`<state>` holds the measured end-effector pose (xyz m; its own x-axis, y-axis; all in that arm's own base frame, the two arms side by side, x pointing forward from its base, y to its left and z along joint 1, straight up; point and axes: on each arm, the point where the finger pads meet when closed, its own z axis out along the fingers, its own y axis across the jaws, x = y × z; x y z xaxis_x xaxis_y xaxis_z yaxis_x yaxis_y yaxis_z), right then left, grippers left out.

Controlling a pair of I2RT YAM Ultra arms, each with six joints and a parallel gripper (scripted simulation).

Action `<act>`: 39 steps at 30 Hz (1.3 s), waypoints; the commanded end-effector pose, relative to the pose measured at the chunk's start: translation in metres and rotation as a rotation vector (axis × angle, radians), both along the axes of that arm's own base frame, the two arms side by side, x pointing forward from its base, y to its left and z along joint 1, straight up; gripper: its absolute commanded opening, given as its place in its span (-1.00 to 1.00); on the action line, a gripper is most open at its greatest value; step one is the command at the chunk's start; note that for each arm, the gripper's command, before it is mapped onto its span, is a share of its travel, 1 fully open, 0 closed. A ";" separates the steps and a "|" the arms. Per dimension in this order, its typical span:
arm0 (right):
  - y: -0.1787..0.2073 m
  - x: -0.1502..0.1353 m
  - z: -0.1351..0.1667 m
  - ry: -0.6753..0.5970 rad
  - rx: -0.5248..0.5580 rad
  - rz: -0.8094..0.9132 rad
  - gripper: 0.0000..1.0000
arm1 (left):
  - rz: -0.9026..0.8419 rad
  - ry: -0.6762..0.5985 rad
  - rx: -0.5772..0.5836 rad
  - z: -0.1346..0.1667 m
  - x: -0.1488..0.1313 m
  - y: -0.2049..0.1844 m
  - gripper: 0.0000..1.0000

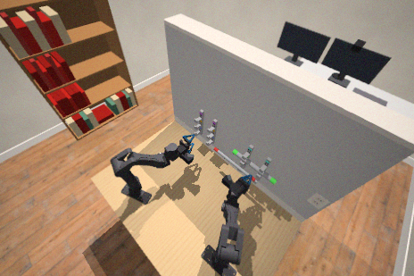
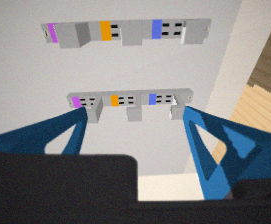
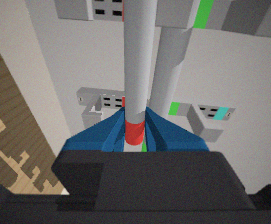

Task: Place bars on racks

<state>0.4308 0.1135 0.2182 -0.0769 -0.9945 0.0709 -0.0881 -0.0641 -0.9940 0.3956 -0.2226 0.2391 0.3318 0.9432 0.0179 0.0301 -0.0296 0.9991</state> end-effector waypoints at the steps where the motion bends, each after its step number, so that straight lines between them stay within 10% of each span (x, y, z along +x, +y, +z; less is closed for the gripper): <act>1: -0.007 -0.001 0.029 -0.088 0.063 0.014 -1.00 | -0.001 -0.026 -0.033 0.013 -0.002 0.004 1.00; 39: -0.077 -0.006 0.015 -0.088 0.062 0.014 -1.00 | -0.001 -0.026 -0.033 0.013 -0.002 0.004 1.00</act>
